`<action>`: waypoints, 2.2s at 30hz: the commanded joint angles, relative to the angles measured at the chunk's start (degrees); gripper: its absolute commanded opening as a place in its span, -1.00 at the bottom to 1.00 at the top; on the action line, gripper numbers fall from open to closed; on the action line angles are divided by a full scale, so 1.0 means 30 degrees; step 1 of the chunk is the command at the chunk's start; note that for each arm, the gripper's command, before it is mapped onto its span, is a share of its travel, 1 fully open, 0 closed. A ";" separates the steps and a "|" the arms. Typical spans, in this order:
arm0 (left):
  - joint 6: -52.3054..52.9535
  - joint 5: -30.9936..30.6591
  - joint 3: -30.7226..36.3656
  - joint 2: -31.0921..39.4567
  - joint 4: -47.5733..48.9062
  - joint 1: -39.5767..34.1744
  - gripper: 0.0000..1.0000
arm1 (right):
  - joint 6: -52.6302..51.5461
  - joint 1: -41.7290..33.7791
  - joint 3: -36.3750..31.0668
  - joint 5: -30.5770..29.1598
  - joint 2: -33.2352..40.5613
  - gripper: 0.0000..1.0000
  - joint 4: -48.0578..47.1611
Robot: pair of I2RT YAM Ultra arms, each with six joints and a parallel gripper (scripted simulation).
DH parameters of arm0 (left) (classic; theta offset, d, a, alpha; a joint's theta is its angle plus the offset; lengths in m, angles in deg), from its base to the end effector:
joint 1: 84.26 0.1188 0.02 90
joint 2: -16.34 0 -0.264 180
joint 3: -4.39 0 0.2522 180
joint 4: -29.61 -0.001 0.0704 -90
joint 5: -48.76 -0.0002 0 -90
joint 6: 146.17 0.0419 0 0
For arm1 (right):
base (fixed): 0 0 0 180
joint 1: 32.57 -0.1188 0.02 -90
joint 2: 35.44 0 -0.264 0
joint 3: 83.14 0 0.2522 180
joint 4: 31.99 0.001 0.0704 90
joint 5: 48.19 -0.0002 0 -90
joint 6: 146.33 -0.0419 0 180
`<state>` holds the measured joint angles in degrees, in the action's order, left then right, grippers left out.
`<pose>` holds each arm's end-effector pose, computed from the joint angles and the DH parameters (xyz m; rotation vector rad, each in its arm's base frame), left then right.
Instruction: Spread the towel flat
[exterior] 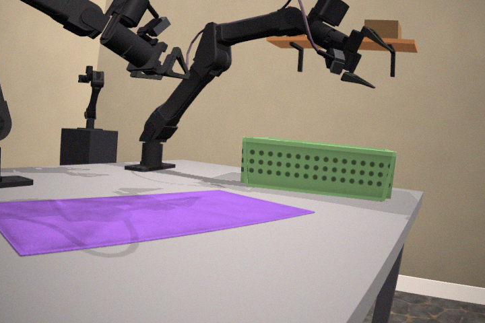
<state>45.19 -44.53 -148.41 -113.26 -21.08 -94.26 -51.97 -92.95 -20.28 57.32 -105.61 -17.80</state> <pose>0.5114 -0.0916 0.3696 1.8237 1.1989 0.9038 0.1296 0.2526 0.2943 -1.2484 1.6172 0.8951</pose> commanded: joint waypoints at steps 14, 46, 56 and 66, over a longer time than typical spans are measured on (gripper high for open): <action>-0.0187 -0.0101 -0.0228 0.0326 0.0006 0.0003 1.00 | 0.0029 0.0003 0.0272 0.0028 0.0204 1.00 -0.0068; -1.7418 0.0047 1.3269 1.3189 0.4386 0.0232 1.00 | -0.1261 0.6979 0.2421 -0.8550 0.5195 1.00 -0.0251; -2.2459 0.0574 1.8306 1.6956 0.7763 0.0125 1.00 | -0.1500 1.3404 0.2453 -0.5312 0.5110 1.00 -0.0253; -2.9923 0.0622 2.4500 2.2530 1.0410 0.0076 1.00 | -0.1495 2.0110 0.2457 -0.5335 0.5100 1.00 -0.0258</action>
<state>-36.21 -43.44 -77.46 -48.04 4.97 -94.09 -56.27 -36.52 -13.94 37.96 -89.70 -18.15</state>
